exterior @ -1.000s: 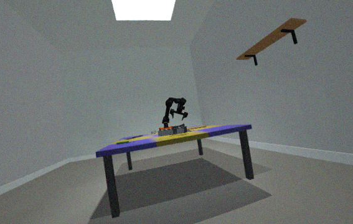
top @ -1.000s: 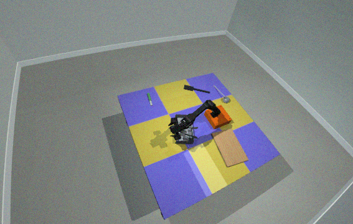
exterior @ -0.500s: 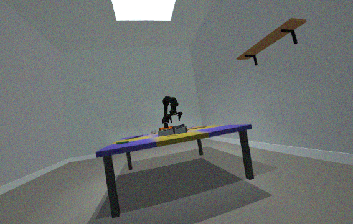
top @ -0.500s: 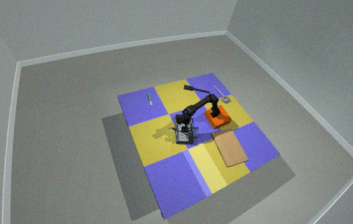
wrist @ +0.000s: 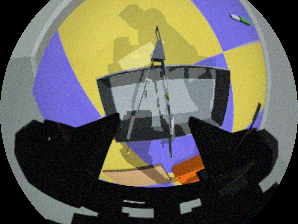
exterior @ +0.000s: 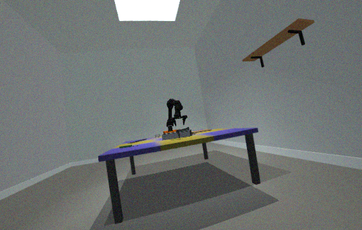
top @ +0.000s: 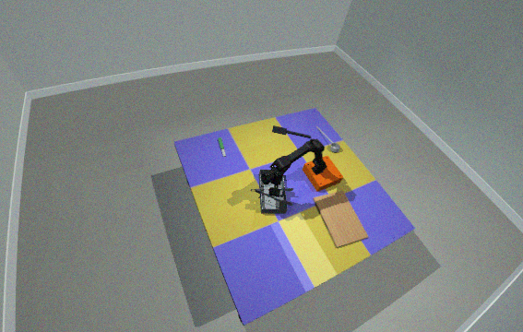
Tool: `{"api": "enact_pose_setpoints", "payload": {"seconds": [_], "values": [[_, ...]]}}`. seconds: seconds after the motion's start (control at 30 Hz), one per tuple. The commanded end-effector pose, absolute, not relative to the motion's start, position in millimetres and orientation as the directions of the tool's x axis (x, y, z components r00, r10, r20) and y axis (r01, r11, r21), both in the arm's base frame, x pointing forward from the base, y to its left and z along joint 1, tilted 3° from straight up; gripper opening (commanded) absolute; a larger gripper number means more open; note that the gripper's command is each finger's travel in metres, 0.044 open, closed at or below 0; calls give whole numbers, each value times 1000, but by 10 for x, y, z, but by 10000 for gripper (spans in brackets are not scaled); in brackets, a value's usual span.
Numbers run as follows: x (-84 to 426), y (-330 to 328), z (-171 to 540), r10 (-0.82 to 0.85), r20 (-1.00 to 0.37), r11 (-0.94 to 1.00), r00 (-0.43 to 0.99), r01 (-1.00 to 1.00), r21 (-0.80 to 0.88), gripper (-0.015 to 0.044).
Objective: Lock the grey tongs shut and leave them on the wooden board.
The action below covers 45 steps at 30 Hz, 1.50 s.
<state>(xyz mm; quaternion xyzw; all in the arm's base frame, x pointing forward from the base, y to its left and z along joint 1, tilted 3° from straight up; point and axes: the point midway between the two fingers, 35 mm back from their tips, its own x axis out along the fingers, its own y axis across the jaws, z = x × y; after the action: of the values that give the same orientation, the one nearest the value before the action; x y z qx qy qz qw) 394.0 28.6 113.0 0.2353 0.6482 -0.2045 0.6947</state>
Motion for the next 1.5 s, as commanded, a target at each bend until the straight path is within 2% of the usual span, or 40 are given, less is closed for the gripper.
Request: {"api": "enact_pose_setpoints", "payload": {"seconds": [0.0,1.47], "values": [[3942,296,1059,26,-997,803,70,593,62,440],[3994,313,335,26,-997,803,70,593,62,440]]}}
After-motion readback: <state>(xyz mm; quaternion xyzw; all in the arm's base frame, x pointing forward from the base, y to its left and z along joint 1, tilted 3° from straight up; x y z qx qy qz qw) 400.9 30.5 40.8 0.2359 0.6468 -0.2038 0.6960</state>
